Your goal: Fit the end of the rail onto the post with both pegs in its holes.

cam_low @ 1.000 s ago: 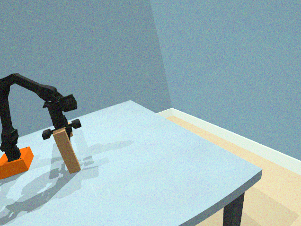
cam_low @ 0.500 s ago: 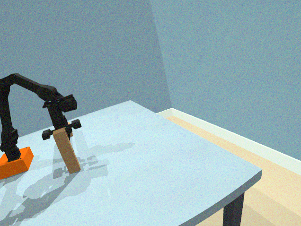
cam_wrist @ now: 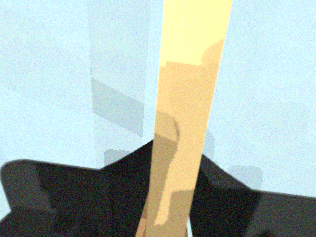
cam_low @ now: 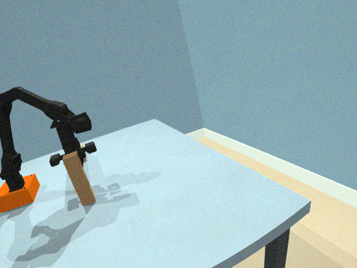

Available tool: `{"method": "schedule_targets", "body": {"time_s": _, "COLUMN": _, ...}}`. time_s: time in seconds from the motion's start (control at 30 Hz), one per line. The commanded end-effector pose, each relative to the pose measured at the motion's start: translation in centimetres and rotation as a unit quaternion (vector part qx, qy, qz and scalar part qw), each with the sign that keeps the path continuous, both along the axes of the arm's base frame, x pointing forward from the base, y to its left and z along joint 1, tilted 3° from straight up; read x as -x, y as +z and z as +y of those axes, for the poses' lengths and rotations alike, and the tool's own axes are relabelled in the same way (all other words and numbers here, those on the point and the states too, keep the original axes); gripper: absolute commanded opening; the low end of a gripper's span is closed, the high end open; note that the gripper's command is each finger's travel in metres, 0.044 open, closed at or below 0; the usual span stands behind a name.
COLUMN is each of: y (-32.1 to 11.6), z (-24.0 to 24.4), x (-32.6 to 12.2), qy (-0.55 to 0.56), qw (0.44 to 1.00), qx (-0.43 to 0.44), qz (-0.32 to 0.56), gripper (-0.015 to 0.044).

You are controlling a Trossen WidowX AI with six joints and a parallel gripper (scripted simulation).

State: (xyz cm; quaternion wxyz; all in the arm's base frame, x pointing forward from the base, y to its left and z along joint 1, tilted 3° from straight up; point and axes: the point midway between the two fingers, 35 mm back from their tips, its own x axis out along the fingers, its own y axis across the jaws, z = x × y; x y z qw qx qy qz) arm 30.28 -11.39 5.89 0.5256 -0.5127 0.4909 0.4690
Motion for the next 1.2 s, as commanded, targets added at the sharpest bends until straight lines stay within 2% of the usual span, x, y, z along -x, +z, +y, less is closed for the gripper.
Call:
{"method": "schedule_targets", "body": {"time_s": 0.0, "y": 0.1, "z": -0.2, "x": 0.0, "qy": 0.001, "qw": 1.0, "qx": 0.002, "qz": -0.001, "gripper": 0.0}}
{"method": "schedule_targets", "body": {"time_s": 1.17, "y": 0.2, "z": -1.3, "x": 0.0, "qy": 0.001, "qw": 1.0, "qx": 0.003, "qz": -0.001, "gripper": 0.0}}
